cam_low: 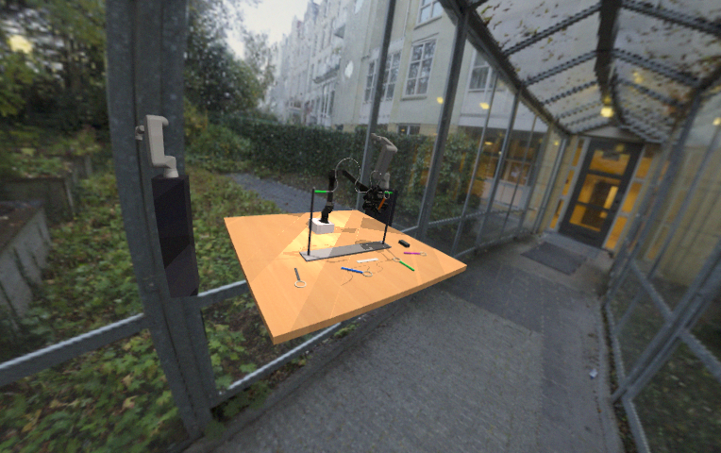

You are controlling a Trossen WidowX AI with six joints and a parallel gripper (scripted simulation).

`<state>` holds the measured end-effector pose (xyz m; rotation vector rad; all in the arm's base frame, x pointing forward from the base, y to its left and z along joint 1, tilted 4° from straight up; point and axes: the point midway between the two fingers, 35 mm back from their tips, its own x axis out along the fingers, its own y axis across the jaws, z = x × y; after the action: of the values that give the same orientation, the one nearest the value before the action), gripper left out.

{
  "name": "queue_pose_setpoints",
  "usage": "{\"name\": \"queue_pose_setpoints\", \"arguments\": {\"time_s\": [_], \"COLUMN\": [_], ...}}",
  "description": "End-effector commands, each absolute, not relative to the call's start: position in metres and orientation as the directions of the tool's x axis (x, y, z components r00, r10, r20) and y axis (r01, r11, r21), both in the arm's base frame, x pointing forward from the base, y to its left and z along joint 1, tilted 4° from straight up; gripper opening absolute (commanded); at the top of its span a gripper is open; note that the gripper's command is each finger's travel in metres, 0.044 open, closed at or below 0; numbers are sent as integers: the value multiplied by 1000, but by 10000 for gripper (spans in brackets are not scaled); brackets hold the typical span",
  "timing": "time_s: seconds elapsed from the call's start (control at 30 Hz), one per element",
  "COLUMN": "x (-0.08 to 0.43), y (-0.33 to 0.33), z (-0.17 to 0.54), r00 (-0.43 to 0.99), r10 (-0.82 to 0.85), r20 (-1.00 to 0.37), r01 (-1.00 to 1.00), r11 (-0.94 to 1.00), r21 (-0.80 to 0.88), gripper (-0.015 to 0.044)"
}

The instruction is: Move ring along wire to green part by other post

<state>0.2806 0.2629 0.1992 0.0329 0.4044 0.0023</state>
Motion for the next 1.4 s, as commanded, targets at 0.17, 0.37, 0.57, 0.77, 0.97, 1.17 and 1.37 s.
{"name": "queue_pose_setpoints", "arguments": {"time_s": [0.17,0.37,0.57,0.77,0.97,1.17,1.37], "x": [281,276,253,235,235,235,235], "y": [263,263,264,262,262,262,262], "z": [199,201,209,218,218,218,218], "r00": [919,919,917,918,918,918,918], "r10": [9,8,6,6,6,6,6], "r20": [-393,-395,-399,-396,-396,-396,-396], "r01": [4,5,8,8,8,8,8], "r11": [999,999,999,999,999,999,999], "r21": [32,33,33,33,33,33,33], "gripper": [34,160,160,160,160,160,160]}}
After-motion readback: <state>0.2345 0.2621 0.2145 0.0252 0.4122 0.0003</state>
